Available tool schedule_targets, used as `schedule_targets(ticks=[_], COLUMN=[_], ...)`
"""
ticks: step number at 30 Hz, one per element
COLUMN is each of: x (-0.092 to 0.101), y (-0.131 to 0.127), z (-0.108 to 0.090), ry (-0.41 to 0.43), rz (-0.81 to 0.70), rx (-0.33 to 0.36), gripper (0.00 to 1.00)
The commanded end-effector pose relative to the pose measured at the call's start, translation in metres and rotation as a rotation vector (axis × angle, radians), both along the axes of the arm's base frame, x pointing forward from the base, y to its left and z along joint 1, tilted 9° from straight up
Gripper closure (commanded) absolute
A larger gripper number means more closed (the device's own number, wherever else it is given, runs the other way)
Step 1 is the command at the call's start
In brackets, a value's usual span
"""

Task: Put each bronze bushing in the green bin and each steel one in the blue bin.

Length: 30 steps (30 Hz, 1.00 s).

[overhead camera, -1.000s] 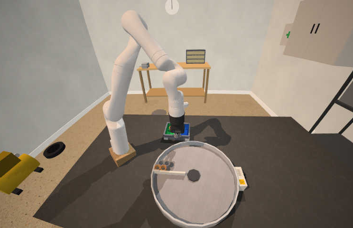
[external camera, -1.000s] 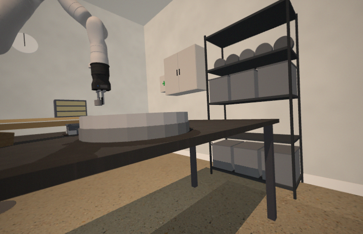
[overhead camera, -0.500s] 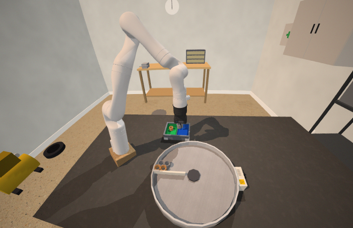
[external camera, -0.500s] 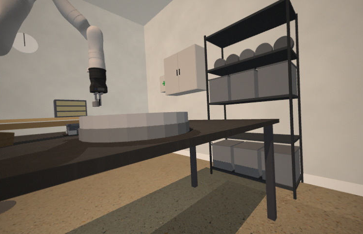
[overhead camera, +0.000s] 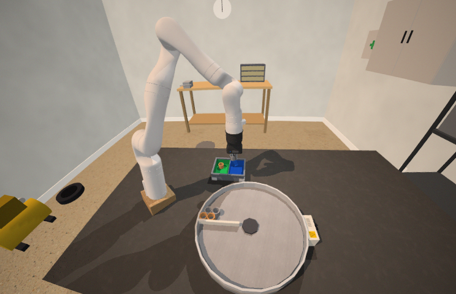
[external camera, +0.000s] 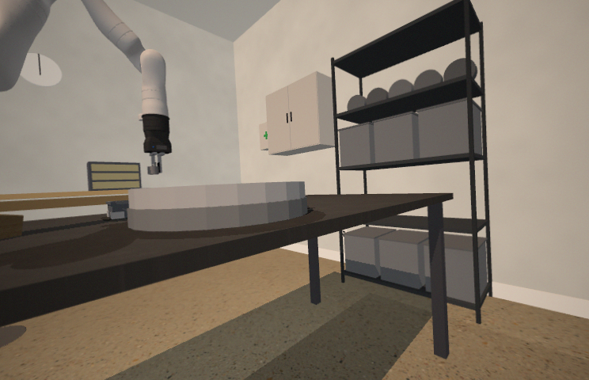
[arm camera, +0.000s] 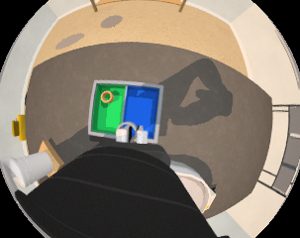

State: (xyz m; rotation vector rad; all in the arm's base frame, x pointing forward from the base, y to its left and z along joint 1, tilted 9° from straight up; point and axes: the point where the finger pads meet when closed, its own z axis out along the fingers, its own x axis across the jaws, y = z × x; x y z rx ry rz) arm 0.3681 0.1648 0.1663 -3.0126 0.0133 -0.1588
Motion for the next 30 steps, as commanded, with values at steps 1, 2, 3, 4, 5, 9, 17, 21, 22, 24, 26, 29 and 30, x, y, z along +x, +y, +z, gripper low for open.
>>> schedule_targets(ticks=[1, 2, 3, 4, 5, 9, 17, 21, 22, 24, 26, 29, 30], x=[0.000, 0.000, 0.000, 0.000, 0.000, 0.001, 0.003, 0.005, 0.006, 0.006, 0.006, 0.008, 0.008], y=[0.000, 0.000, 0.000, 0.000, 0.000, 0.001, 0.003, 0.006, 0.007, 0.007, 0.007, 0.009, 0.009], z=[0.001, 0.001, 0.001, 0.001, 0.001, -0.010, -0.025, -0.045, -0.051, -0.051, -0.056, -0.071, -0.071], ry=[-0.001, -0.001, -0.001, -0.001, -0.001, -0.001, -0.001, -0.001, -0.001, -0.001, -0.001, -0.001, -0.001], rz=[0.000, 0.000, 0.000, 0.000, 0.000, 0.001, 0.001, 0.000, 0.000, 0.000, 0.000, 0.000, 0.000], rx=[0.001, 0.001, 0.002, 0.002, 0.002, 0.002, 0.002, 0.002, 0.002, 0.002, 0.002, 0.002, 0.002], gripper=[1.00, 1.00, 1.00, 1.00, 1.00, 1.00, 1.00, 1.00, 1.00, 1.00, 1.00, 1.00, 1.00])
